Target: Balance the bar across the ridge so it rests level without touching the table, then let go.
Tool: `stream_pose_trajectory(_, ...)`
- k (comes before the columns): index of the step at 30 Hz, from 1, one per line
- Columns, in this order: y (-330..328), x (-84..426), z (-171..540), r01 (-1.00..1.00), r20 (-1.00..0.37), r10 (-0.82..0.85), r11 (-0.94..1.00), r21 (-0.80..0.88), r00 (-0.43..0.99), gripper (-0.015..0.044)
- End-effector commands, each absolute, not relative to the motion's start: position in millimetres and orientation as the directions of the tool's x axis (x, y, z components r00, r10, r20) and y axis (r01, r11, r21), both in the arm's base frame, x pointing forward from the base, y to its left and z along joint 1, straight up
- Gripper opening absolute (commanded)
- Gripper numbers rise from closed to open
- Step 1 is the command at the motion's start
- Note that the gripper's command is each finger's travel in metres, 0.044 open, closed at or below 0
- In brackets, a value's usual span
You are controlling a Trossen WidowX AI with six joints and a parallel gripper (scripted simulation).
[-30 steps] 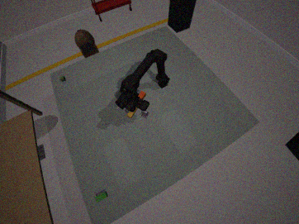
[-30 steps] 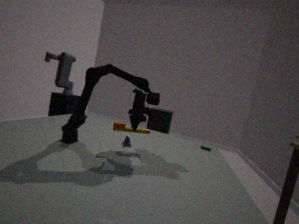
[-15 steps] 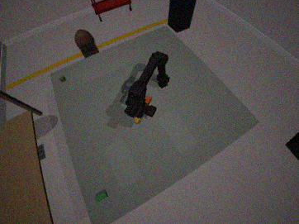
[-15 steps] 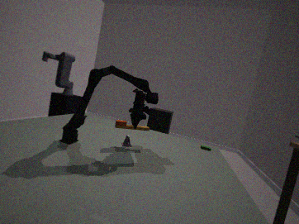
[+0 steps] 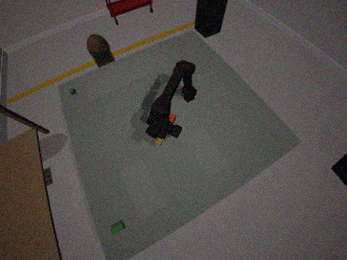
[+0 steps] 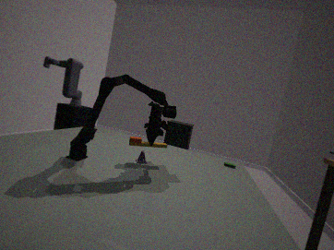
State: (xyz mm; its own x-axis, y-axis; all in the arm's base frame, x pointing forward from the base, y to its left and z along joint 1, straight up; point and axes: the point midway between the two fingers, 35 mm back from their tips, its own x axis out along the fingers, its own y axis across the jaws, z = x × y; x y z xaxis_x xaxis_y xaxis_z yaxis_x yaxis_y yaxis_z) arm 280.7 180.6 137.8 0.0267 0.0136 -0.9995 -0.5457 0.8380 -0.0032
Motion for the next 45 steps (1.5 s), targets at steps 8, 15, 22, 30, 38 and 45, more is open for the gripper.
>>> stream_pose_trajectory(8, 180, 280, 120, -0.543, -1.000, 0.015, 0.840, 0.000, 0.023, 0.0000)
stream_pose_trajectory(15, 180, 279, 111, -0.543, -1.000, 0.015, 0.840, 0.000, 0.023, 0.0000)
stream_pose_trajectory(22, 180, 279, 112, -0.543, -1.000, 0.015, 0.840, 0.000, 0.023, 0.0000)
stream_pose_trajectory(30, 180, 279, 111, -0.543, -1.000, 0.015, 0.840, 0.000, 0.023, 0.0000)
stream_pose_trajectory(38, 180, 279, 111, -0.543, -1.000, 0.015, 0.840, 0.000, 0.023, 0.0000)
stream_pose_trajectory(45, 180, 279, 110, -0.543, -1.000, 0.015, 0.840, 0.000, 0.023, 0.0000)
